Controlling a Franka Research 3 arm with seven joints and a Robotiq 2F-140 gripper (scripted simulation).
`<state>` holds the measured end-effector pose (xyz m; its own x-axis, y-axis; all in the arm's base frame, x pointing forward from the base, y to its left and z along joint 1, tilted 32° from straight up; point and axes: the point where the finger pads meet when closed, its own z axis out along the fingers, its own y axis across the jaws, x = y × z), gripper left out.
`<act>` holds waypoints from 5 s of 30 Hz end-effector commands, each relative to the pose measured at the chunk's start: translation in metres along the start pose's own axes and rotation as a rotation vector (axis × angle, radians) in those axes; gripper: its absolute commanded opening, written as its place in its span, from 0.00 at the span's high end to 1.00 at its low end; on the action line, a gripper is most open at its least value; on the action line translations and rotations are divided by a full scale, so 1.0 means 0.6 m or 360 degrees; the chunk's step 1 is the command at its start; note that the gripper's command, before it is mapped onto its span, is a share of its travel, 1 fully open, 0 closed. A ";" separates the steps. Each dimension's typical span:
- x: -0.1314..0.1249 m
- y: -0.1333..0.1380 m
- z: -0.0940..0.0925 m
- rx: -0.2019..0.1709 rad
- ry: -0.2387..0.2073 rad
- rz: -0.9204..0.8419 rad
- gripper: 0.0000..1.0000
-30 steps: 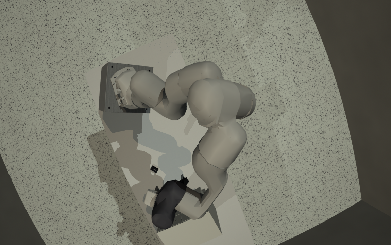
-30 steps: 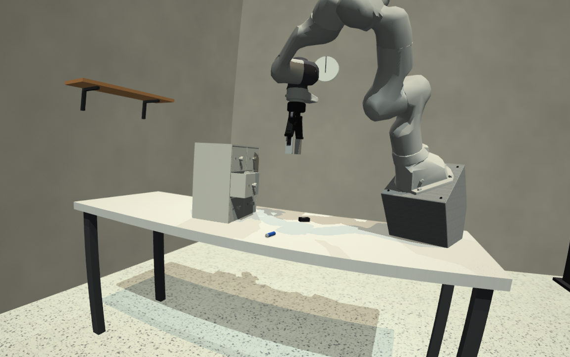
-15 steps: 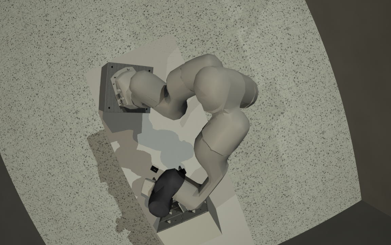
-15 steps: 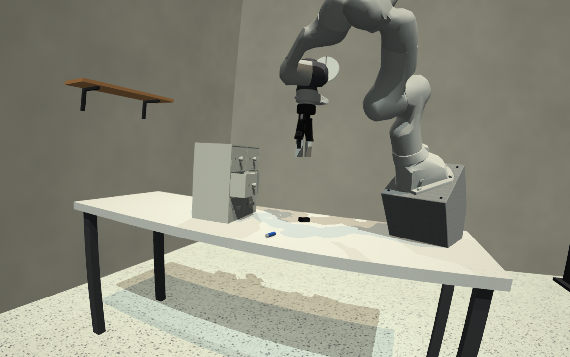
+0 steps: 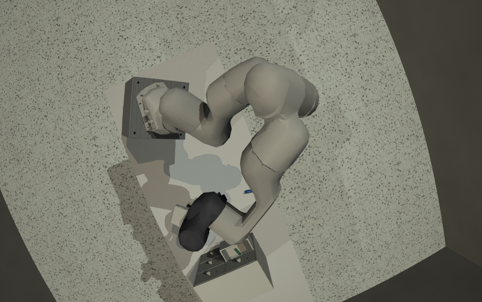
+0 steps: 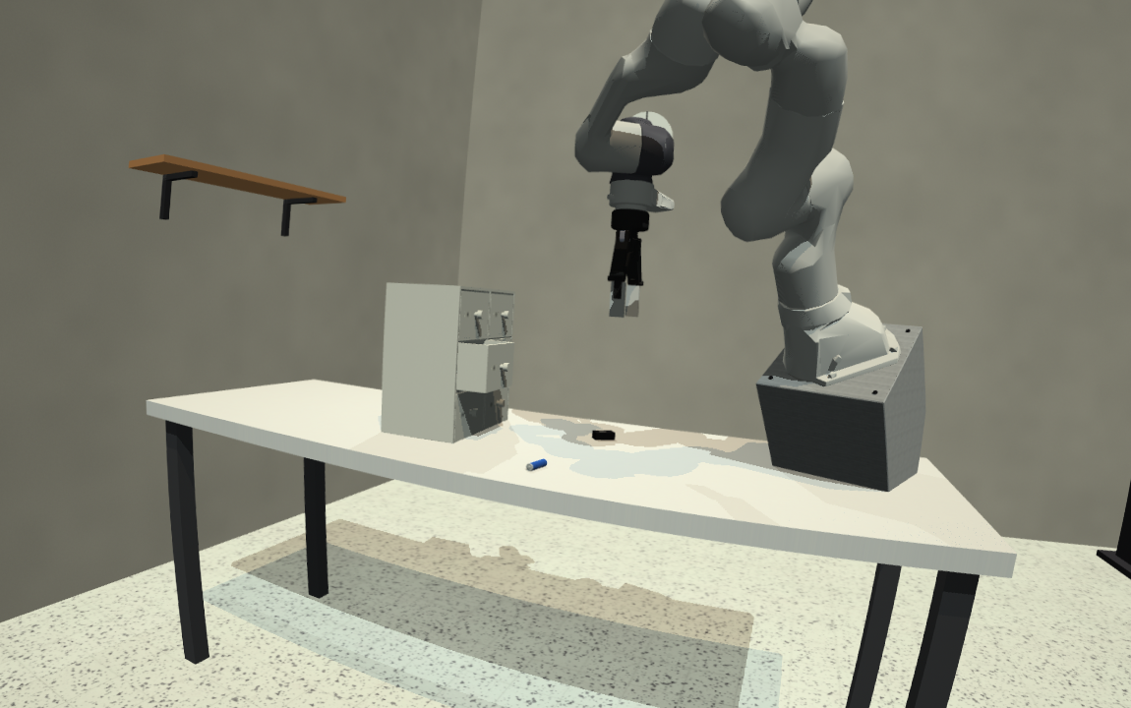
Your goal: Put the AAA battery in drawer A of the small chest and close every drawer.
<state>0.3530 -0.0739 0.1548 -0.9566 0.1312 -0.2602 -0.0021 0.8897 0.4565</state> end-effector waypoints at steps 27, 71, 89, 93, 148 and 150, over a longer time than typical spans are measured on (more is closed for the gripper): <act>-0.053 0.168 0.102 -0.0760 -0.0510 -0.0211 0.00; -0.179 0.166 0.123 -0.0764 -0.1575 -0.0142 0.00; -0.185 0.060 0.150 -0.0277 -0.1901 -0.0049 0.00; -0.180 0.041 0.156 -0.0184 -0.1925 -0.0038 0.00; -0.255 0.012 0.193 -0.0032 -0.1948 -0.0024 1.00; -0.263 0.013 0.196 -0.0032 -0.1948 -0.0024 1.00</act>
<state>0.5329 -0.0375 0.1053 -0.0345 0.4451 -0.8948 -0.0351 0.8943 0.4462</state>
